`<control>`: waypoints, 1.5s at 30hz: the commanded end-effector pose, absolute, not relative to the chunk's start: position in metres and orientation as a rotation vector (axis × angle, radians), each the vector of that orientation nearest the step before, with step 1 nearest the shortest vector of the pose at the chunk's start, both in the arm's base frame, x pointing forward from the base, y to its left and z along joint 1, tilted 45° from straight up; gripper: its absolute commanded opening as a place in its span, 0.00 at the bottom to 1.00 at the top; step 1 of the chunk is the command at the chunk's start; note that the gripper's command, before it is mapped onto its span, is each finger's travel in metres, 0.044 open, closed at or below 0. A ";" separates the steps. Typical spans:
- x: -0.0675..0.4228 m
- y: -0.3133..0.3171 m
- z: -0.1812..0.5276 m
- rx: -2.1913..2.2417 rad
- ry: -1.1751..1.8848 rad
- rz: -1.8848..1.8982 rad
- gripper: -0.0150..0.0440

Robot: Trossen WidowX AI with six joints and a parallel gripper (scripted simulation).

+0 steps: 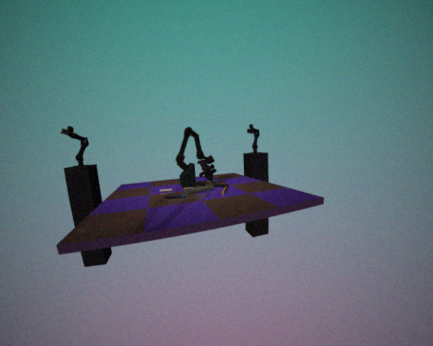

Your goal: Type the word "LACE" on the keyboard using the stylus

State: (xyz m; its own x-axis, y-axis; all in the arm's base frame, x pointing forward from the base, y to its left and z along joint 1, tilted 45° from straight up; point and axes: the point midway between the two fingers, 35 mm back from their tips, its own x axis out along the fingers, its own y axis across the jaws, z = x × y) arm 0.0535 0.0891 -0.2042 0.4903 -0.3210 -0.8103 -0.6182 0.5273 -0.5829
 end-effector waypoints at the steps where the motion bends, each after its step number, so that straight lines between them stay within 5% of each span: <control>1: 0.054 0.080 -0.207 -1.065 1.097 0.225 0.25; 23: 0.056 0.072 -0.214 -1.065 1.097 0.224 0.25; 29: 0.056 0.074 -0.215 -1.056 1.094 0.223 0.51; 45: 0.049 0.114 -0.171 -1.065 1.097 0.225 0.51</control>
State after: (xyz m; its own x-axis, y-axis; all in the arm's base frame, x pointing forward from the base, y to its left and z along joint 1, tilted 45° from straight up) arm 0.0500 0.1105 -0.1747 0.4926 -0.3263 -0.8067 -0.6206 0.5181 -0.5886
